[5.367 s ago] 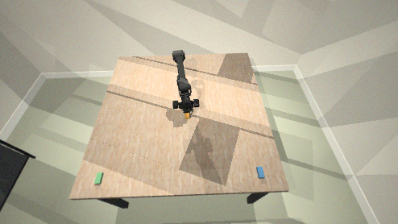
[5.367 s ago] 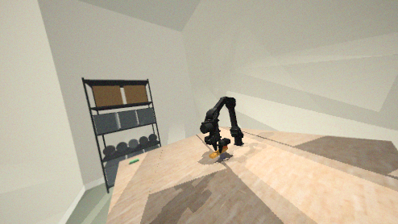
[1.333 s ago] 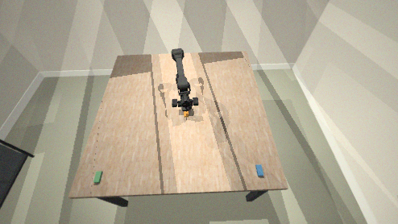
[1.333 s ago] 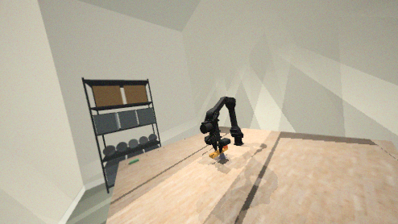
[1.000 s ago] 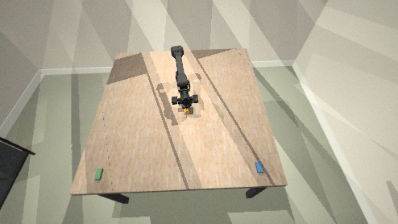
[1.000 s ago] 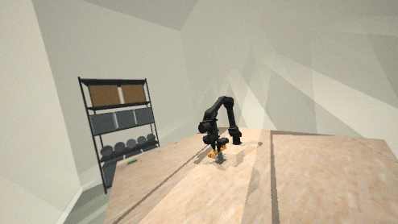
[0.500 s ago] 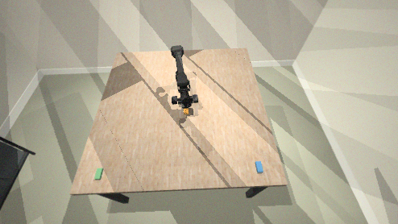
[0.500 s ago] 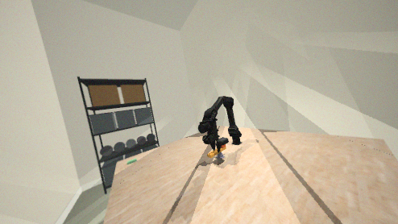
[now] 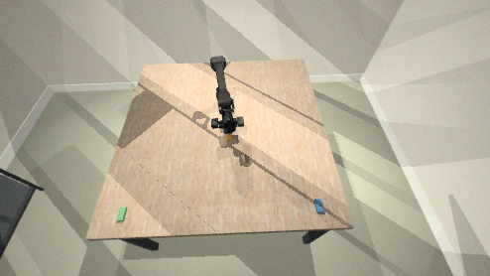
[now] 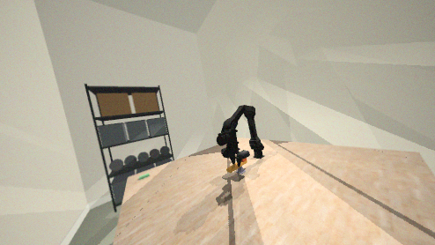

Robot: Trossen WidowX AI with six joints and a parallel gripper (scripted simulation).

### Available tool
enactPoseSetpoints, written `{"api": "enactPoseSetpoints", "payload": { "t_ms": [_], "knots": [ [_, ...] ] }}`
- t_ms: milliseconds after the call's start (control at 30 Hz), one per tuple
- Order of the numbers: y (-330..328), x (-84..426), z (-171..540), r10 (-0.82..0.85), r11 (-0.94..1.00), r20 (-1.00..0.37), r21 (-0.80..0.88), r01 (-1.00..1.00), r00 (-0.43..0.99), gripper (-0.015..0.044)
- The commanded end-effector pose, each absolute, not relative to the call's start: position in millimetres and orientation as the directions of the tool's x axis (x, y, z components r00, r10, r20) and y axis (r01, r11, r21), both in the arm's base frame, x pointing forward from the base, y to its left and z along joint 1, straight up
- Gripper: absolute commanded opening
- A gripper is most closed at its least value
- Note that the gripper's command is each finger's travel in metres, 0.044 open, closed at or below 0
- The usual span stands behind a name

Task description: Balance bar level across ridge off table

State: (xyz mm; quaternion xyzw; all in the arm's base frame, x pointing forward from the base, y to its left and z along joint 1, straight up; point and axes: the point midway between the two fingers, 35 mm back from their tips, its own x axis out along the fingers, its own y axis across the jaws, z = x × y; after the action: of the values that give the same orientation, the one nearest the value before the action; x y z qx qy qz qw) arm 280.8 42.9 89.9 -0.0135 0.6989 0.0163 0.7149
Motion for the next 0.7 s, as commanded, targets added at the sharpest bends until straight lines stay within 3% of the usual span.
{"api": "enactPoseSetpoints", "payload": {
  "t_ms": [0, 667],
  "knots": [
    [42.9, 280.8, 89.9, 0.004, 0.999, -1.0, 0.004, -0.042, 0.022, 0.017],
    [42.9, 280.8, 89.9, 0.004, 0.999, -1.0, 0.004, -0.042, 0.022, 0.0185]
  ]
}}
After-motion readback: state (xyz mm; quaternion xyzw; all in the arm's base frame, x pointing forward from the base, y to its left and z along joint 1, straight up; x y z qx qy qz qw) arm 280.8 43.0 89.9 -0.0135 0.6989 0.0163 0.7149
